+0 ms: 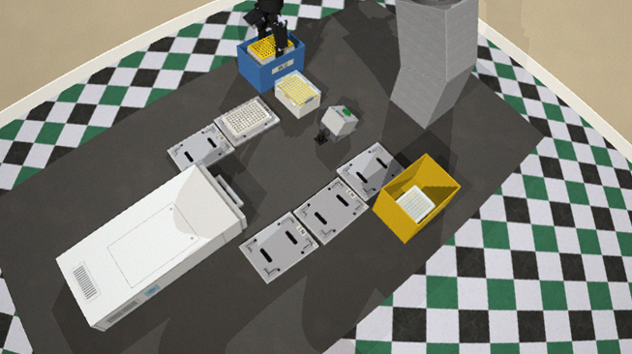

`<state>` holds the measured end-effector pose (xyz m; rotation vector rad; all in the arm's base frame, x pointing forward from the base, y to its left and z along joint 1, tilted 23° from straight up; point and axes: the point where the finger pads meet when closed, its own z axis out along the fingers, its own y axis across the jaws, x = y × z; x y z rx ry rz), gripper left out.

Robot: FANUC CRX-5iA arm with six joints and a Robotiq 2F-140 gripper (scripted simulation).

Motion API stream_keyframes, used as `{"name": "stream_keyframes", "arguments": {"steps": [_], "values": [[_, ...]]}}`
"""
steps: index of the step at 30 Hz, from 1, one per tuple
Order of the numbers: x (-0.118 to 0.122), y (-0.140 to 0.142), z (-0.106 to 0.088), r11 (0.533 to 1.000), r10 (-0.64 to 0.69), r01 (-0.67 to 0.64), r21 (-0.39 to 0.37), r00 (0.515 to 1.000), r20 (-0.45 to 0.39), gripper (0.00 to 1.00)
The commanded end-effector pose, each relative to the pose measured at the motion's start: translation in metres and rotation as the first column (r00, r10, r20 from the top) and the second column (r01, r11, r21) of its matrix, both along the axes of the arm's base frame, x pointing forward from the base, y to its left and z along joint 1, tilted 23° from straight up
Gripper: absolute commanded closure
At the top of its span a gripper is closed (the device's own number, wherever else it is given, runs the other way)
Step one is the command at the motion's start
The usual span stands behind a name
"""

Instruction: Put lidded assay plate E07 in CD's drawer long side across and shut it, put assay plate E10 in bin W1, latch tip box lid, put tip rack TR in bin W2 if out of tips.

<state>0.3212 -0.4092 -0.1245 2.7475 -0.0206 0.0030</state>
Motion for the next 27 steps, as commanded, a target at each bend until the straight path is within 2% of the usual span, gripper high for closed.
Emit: {"name": "stream_keyframes", "arguments": {"steps": [1, 25, 26, 27], "values": [[0.0005, -0.0027, -0.0051, 1.000, 0.001, -0.001, -0.003, 1.000, 0.002, 0.90], [0.0005, -0.0027, -0.0052, 1.000, 0.001, -0.001, -0.003, 1.000, 0.002, 0.90], [0.0005, -0.0027, -0.0052, 1.000, 0.001, -0.001, -0.003, 1.000, 0.002, 0.30], [0.0005, -0.0027, -0.0052, 1.000, 0.001, -0.001, -0.003, 1.000, 0.002, 0.30]]}}
